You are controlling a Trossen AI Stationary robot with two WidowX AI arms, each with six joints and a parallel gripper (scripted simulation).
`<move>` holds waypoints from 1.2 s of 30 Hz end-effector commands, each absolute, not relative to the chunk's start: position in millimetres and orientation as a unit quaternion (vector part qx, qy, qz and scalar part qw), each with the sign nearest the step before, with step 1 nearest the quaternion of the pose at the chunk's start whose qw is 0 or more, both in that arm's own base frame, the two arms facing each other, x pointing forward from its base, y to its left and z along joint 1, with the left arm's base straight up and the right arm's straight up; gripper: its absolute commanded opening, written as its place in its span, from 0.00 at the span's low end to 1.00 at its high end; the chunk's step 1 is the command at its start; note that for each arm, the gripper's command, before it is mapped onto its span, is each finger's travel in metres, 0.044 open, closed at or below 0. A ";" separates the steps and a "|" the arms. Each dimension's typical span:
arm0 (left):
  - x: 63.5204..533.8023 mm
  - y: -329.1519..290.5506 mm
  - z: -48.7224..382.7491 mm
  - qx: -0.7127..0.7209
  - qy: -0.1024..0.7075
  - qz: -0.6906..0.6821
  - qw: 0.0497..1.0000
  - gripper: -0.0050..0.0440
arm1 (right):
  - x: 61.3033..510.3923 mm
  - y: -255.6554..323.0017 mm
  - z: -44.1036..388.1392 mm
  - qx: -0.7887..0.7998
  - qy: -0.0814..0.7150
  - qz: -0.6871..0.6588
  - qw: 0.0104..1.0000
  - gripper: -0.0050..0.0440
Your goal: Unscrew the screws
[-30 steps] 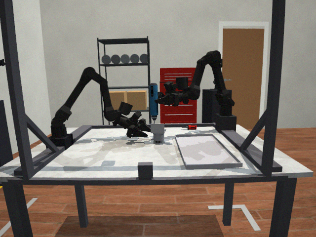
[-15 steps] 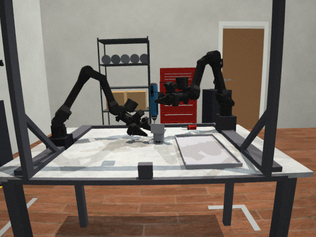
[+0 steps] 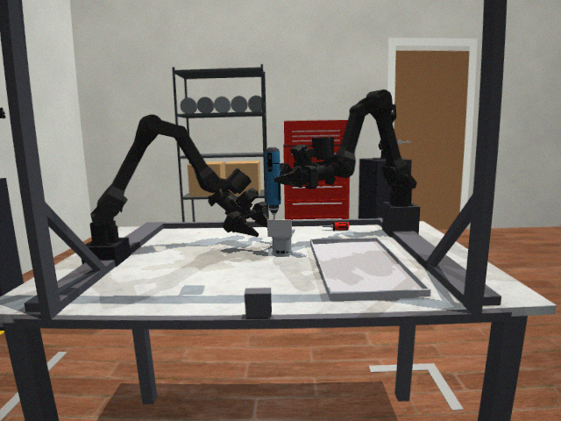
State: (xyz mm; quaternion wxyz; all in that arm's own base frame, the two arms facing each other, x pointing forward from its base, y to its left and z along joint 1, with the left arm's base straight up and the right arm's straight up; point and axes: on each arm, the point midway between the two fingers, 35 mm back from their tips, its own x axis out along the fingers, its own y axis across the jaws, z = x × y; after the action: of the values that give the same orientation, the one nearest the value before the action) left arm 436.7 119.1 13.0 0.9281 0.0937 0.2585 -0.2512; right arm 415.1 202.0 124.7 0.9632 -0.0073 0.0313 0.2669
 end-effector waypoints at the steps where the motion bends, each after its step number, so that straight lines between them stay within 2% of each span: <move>1: 442.8 123.5 43.0 0.119 0.245 -0.273 0.923 0.92 | 416.5 203.0 135.6 -0.003 0.019 0.268 0.963 0.43; 19: 430.1 116.0 80.0 0.123 0.233 -0.363 0.894 0.92 | 416.5 203.0 135.6 -0.003 0.019 0.268 0.963 0.43; 26: 428.7 108.2 90.9 0.121 0.224 -0.388 0.886 0.58 | 416.5 203.0 135.6 -0.003 0.019 0.268 0.963 0.43; 28: 428.7 108.2 90.9 0.121 0.224 -0.388 0.886 0.58 | 416.5 203.0 135.6 -0.003 0.019 0.268 0.963 0.43; 33: 437.2 94.5 70.8 0.109 0.235 -0.389 0.884 0.33 | 416.5 203.0 135.6 -0.003 0.019 0.268 0.963 0.43; 36: 446.7 82.2 60.5 0.107 0.236 -0.389 0.884 0.31 | 416.5 203.0 135.6 -0.003 0.019 0.268 0.963 0.43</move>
State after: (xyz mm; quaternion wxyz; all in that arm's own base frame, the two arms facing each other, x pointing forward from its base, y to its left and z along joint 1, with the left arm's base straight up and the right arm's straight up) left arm 434.9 98.5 67.5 0.8854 0.1042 0.2383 -0.3852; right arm 415.1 202.0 124.7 0.9632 -0.0073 0.0313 0.2669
